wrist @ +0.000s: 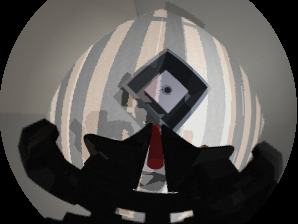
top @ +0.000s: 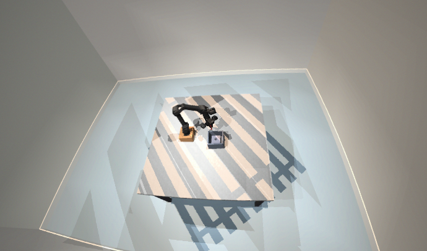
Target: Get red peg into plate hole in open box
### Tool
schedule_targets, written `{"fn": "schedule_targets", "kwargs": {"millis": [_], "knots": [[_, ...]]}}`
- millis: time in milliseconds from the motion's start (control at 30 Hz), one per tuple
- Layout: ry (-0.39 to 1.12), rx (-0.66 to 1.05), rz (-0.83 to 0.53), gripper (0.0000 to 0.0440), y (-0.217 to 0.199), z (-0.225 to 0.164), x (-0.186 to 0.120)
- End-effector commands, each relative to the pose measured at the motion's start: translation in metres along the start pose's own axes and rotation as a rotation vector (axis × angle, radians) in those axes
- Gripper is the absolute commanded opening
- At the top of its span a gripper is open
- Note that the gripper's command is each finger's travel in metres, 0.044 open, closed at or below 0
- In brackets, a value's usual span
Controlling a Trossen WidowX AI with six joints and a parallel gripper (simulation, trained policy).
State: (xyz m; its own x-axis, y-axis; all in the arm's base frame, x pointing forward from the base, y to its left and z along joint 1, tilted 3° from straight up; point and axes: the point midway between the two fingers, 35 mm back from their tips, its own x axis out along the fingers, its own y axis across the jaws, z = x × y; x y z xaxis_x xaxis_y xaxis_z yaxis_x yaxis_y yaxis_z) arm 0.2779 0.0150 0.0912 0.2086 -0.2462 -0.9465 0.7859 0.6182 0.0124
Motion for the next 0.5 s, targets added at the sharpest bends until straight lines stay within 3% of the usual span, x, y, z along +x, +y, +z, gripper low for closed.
{"fn": "schedule_targets", "kwargs": {"millis": [0, 467], "knots": [[0.005, 0.018, -0.007, 0.0, -0.003, 0.012, 0.003], [0.015, 0.113, -0.023, 0.0001, -0.016, 0.06, 0.026]]}}
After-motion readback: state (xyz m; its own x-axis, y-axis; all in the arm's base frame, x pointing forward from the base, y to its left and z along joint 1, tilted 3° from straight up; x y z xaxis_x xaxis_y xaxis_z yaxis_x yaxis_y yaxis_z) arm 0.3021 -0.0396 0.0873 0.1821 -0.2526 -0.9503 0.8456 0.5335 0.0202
